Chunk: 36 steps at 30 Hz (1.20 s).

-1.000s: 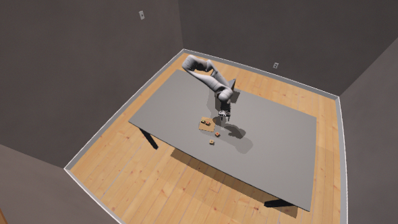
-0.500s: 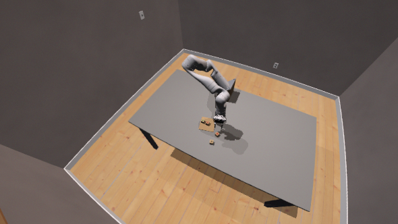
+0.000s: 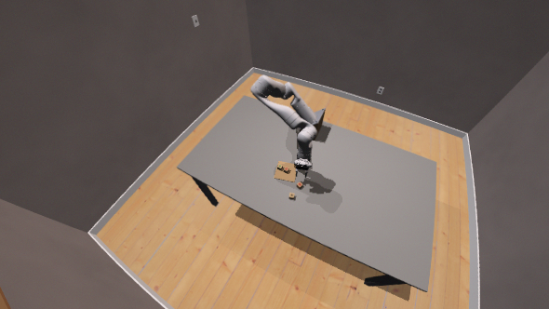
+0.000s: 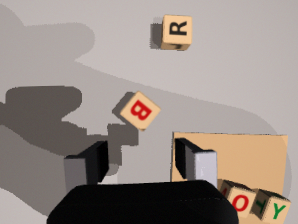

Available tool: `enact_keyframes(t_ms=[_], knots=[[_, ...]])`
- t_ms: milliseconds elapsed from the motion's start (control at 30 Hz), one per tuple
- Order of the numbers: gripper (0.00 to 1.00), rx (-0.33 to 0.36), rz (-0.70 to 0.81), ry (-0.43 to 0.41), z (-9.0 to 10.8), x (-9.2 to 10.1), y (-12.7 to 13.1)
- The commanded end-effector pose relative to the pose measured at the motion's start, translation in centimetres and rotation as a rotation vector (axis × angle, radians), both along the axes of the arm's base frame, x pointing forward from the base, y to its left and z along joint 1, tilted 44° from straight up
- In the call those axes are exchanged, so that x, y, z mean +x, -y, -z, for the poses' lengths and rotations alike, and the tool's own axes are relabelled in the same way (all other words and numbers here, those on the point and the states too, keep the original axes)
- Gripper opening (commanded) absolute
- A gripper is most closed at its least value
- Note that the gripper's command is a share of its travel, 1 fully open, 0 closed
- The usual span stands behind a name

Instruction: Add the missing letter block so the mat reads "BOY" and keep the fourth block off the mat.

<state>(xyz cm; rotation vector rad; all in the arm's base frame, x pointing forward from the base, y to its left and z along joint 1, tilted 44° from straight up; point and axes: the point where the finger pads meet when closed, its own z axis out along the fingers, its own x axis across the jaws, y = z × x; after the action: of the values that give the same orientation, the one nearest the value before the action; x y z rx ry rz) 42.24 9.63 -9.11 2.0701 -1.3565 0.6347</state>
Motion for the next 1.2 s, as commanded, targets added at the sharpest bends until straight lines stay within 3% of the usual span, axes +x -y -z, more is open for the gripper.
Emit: enact_keyframes(t_ms=[0, 1000, 1167], knots=[[1.0, 0.001, -0.001, 0.001, -0.04, 0.03, -0.11], [1.0, 0.001, -0.001, 0.001, -0.04, 0.03, -0.11], [1.0, 0.002, -0.002, 0.001, -0.07, 0.81, -0.19]])
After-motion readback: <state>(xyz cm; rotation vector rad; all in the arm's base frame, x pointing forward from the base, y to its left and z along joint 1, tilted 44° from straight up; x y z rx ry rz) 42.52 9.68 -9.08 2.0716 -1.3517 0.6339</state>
